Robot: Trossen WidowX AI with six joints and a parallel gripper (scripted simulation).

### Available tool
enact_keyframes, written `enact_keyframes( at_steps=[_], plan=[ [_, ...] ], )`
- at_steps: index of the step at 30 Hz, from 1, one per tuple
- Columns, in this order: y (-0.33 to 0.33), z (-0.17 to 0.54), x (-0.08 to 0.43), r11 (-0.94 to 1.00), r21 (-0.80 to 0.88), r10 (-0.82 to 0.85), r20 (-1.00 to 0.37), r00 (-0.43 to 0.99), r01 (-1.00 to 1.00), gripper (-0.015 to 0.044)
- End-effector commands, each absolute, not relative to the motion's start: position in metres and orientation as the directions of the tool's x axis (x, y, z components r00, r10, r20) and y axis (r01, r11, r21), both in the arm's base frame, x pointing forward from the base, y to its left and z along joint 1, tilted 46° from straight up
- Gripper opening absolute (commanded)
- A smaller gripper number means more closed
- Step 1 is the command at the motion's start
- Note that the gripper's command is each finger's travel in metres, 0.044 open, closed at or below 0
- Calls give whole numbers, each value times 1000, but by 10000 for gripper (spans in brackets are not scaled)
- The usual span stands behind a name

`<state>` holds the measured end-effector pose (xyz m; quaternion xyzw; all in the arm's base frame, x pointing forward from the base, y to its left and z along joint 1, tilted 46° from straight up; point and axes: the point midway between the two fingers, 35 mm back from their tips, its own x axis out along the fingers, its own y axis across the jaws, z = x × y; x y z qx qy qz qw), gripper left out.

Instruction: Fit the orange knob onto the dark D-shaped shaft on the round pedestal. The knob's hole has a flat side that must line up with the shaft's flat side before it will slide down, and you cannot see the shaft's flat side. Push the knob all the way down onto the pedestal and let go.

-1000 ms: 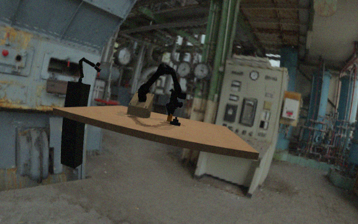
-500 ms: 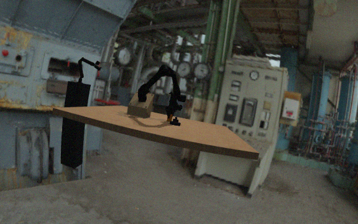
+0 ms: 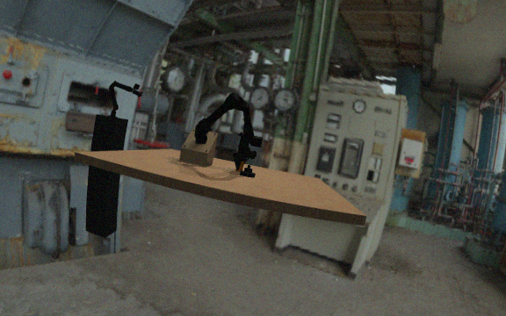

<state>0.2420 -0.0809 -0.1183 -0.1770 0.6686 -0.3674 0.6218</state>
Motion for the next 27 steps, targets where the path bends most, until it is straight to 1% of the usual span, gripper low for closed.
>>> enact_keyframes(
  at_steps=[1,6,12,14,17,27],
  plan=[
    [-82,-118,242,665,-715,-698,-698,-160,215,309],
    [-82,-118,242,665,-715,-698,-698,-160,215,177],
    [-82,-118,242,665,-715,-698,-698,-160,215,138],
    [-81,-118,244,668,-713,-697,-699,-156,214,85],
    [-67,-112,262,698,-688,-685,-722,-96,196,6],
    [-30,-88,272,700,-685,-677,-726,-117,202,0]
  ],
)
